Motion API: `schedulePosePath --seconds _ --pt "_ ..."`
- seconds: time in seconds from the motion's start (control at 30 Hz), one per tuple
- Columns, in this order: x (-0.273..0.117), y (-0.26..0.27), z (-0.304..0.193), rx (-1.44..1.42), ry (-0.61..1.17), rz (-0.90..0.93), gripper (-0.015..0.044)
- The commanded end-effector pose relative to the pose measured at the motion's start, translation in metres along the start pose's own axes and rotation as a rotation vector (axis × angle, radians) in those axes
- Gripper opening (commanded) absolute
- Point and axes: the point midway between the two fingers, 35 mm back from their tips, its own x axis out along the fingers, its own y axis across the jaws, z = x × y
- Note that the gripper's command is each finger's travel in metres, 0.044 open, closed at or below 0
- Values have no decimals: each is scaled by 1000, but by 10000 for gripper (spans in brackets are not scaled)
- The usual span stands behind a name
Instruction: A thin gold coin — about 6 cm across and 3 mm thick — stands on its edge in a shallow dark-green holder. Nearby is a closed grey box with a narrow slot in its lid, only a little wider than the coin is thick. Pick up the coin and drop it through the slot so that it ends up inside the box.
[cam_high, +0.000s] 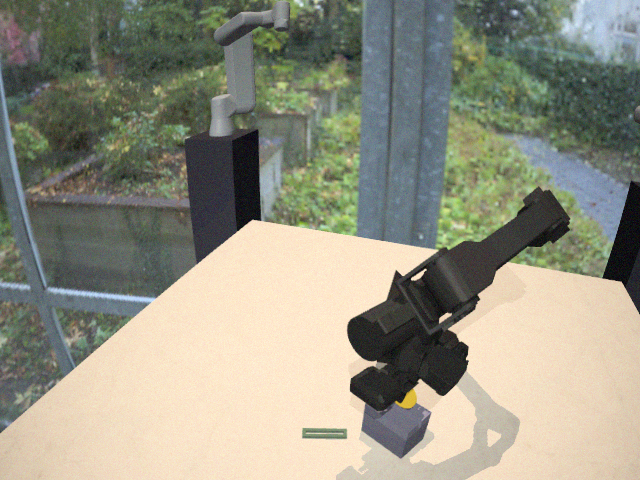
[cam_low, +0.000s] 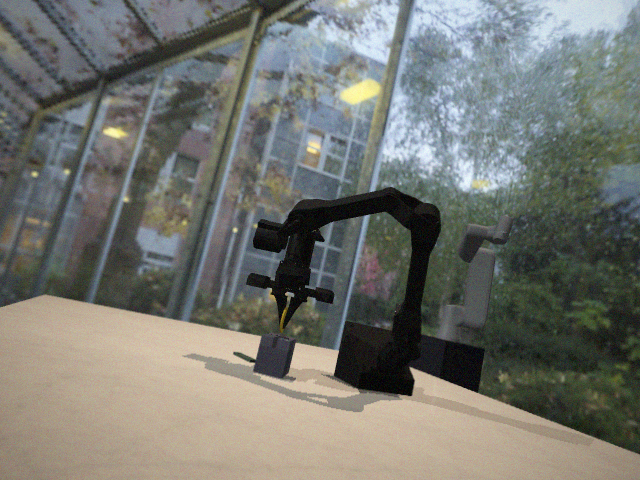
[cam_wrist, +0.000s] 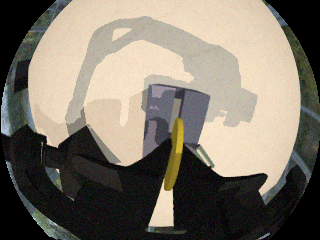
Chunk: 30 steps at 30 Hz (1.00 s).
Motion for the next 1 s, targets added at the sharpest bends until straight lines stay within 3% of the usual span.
schedulePosePath --seconds 0.0,0.27,0.47,0.77,0.97 --pt "3 0 0 5 -5 0 0" --pt "7 0 0 5 -5 0 0" --pt "5 0 0 0 0 0 157" --pt "5 0 0 0 0 0 161" --pt "-12 0 0 1 0 0 318"
